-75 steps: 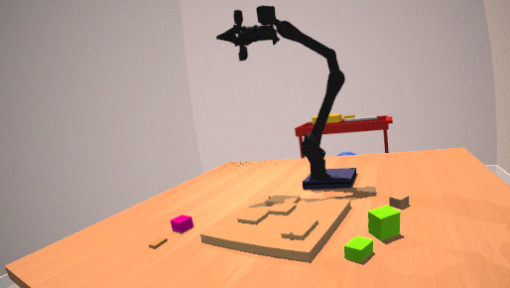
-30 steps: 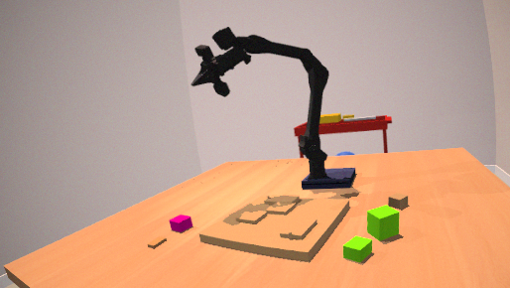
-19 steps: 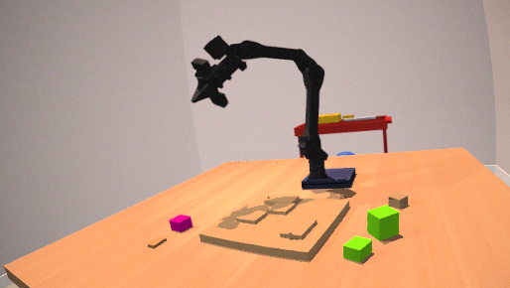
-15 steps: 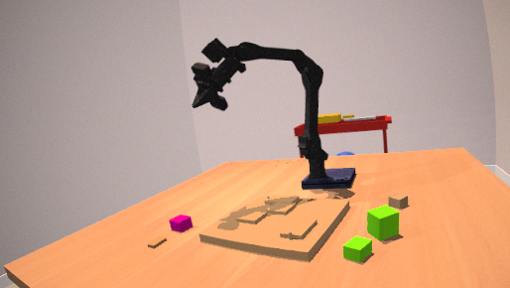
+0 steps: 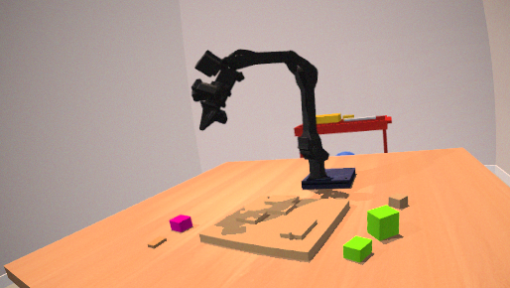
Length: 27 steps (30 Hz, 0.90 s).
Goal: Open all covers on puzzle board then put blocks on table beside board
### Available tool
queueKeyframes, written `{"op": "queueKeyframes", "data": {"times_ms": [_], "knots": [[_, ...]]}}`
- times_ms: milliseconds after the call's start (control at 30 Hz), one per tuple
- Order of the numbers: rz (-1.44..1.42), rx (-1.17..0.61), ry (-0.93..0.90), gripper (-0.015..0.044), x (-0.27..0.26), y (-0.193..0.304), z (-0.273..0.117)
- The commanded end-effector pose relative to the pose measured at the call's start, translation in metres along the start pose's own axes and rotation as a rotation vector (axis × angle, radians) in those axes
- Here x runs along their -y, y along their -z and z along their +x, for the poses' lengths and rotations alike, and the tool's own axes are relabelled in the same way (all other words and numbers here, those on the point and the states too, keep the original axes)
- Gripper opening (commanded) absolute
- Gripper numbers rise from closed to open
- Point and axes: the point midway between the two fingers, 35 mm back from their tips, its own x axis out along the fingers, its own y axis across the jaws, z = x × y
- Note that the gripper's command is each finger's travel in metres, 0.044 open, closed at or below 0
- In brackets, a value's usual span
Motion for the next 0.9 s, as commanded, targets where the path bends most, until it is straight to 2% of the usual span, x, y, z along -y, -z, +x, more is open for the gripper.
{"op": "queueKeyframes", "data": {"times_ms": [0, 867], "knots": [[-0.091, -0.069, 0.042, 0.0000, 0.002, 0.019, 0.019], [-0.747, -0.503, 0.185, 0.0000, 0.011, 0.141, 0.091]]}}
